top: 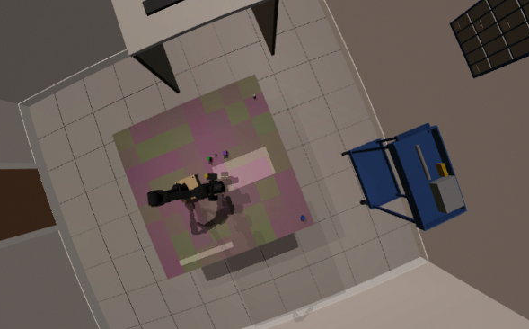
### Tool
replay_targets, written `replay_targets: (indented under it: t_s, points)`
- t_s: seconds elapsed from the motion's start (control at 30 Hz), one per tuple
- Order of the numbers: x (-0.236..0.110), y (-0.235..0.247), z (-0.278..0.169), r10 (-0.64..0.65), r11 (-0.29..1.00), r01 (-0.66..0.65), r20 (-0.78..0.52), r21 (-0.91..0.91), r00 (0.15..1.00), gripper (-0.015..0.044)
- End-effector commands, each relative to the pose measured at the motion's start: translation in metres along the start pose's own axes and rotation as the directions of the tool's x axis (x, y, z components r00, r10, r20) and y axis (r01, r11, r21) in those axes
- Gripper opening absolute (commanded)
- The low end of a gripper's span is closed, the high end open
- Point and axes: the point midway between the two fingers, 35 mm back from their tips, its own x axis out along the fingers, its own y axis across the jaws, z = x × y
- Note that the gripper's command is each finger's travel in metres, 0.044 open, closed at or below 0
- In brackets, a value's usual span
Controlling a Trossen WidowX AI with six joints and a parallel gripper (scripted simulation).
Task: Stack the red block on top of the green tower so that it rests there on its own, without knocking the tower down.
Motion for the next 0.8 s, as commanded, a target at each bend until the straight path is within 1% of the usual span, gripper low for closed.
replay_targets:
  t_s: [0.0,0.13,0.23,0.57,0.77]
  points:
    - [-0.023,0.000,0.001,-0.003,1.000,0.003,0.013,-0.002,1.000,0.0000]
    - [-0.042,0.000,0.000,-0.003,1.000,0.003,0.013,-0.002,1.000,0.0000]
    - [-0.049,0.000,0.000,-0.003,1.000,0.003,0.013,-0.002,1.000,0.0000]
    - [-0.050,0.002,0.000,-0.003,1.000,0.003,0.013,-0.002,1.000,0.0000]
    - [-0.050,0.024,0.000,-0.001,1.000,0.001,0.012,-0.009,1.000,0.0000]
